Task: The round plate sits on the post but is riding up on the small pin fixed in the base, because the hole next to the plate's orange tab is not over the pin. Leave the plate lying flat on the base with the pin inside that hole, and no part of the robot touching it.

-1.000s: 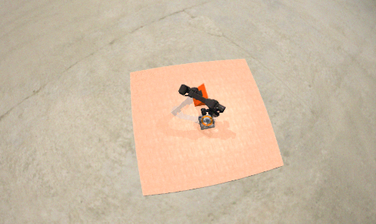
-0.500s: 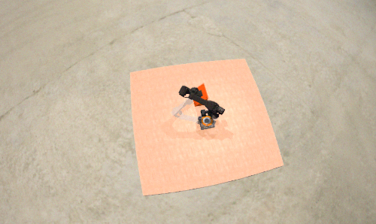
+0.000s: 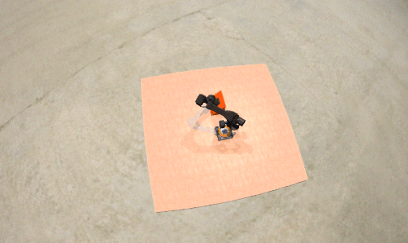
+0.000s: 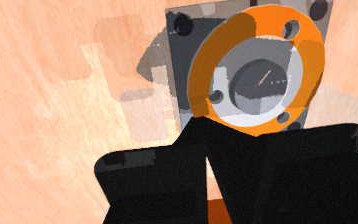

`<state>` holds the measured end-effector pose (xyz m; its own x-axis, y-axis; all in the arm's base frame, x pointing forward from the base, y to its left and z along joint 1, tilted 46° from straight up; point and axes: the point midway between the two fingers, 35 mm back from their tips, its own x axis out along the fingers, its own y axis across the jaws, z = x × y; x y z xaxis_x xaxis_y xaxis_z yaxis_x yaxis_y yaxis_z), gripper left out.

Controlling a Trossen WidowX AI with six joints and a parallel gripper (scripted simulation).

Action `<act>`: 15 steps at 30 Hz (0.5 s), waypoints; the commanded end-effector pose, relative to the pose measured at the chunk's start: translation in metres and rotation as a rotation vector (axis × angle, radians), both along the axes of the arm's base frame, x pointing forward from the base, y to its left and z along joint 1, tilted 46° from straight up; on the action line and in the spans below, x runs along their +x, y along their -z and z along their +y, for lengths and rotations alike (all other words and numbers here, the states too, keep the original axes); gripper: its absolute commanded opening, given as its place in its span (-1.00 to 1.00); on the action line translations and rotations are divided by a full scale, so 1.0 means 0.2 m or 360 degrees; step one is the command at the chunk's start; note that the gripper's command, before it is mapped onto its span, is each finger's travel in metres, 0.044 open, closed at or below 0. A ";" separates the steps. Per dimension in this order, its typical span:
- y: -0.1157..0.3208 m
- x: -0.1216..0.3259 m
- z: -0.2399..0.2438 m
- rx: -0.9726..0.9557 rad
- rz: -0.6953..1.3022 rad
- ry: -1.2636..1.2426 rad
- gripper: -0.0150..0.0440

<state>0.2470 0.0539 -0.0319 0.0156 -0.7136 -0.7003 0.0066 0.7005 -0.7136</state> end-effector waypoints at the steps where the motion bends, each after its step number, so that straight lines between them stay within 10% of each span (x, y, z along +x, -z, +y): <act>1: 0.00 0.04 0.01 0.0000 -0.0013 -0.0009 -0.49; 15: 0.00 0.11 0.02 0.0000 -0.0014 -0.0009 -0.49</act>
